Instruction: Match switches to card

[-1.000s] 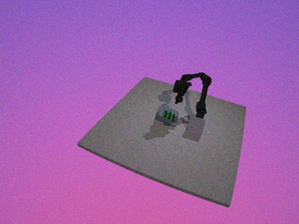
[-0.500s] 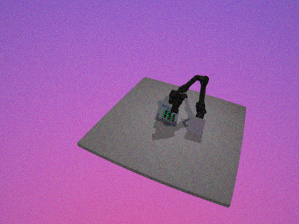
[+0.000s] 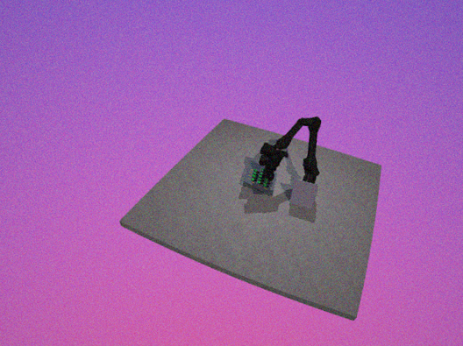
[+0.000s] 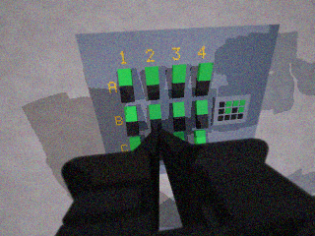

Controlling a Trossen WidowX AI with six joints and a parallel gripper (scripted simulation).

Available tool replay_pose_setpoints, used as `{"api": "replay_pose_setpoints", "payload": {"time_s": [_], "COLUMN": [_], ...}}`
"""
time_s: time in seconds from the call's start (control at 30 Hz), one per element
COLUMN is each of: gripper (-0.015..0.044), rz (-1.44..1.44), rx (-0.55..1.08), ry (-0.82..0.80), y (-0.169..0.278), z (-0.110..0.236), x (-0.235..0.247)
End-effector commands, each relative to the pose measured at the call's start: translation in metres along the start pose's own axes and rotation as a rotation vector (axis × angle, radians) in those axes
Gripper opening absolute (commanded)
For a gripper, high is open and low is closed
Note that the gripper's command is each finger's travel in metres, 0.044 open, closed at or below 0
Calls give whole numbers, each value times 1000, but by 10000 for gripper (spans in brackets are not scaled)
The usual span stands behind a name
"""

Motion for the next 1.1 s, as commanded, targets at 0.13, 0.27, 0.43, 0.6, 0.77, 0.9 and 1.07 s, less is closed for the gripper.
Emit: {"api": "replay_pose_setpoints", "payload": {"time_s": [0.13,0.27,0.43,0.6,0.77,0.9,1.07], "gripper": [0,0,0,0,0,0,0], "rz": [8,8,8,8,8,8,8], "rx": [5,5,5,5,5,5,5], "ry": [5,5,5,5,5,5,5], "y": [2,2,2,2,2,2,2], "z": [-12,-16,-16,-16,-16,-16,-17], "x": [0,0,0,0,0,0,0]}}
Point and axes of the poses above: the point midway between the two fingers, 35 mm back from their tips, its own z axis back along the fingers, its own x axis across the jaws, y = z × x, the point moved 3 cm from there along z, back along the fingers, and after that the axes turned 2 degrees about z, right-handed, at the moved point
